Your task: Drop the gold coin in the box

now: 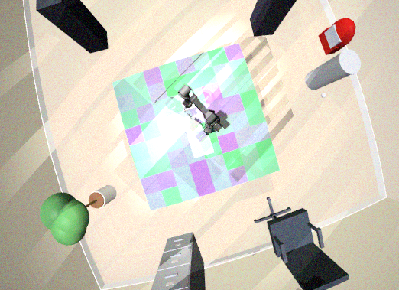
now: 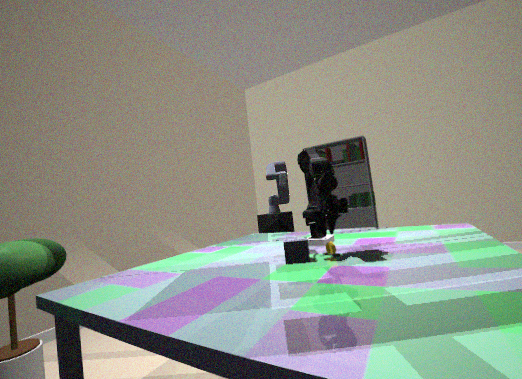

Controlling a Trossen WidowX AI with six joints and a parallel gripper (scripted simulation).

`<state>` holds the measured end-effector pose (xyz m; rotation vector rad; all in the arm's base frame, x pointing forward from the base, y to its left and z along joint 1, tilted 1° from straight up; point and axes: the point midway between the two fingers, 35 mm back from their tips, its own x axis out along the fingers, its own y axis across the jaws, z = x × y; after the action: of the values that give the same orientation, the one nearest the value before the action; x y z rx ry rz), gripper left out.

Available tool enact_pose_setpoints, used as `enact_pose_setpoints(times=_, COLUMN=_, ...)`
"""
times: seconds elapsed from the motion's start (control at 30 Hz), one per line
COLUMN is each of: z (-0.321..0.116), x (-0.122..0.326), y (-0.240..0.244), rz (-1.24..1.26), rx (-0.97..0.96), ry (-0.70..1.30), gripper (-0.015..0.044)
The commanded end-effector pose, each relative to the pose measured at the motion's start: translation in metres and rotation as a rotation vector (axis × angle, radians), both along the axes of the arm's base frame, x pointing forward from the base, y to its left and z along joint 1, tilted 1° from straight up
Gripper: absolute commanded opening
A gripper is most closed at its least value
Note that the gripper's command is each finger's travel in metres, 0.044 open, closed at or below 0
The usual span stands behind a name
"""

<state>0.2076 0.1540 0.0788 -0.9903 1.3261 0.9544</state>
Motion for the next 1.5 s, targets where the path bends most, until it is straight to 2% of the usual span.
enact_pose_setpoints(times=0.0, z=-0.01, x=-0.003, y=-0.001, rz=0.003, rx=-0.003, ry=0.009, gripper=0.0161)
enact_pose_setpoints(times=1.23, z=-0.064, x=-0.002, y=-0.001, rz=0.003, rx=-0.003, ry=0.009, gripper=0.0161)
enact_pose_setpoints(times=1.43, z=-0.064, x=-0.002, y=-0.001, rz=0.003, rx=-0.003, ry=0.009, gripper=0.0003)
enact_pose_setpoints(times=1.47, z=-0.064, x=-0.002, y=-0.001, rz=0.003, rx=-0.003, ry=0.009, gripper=0.0)
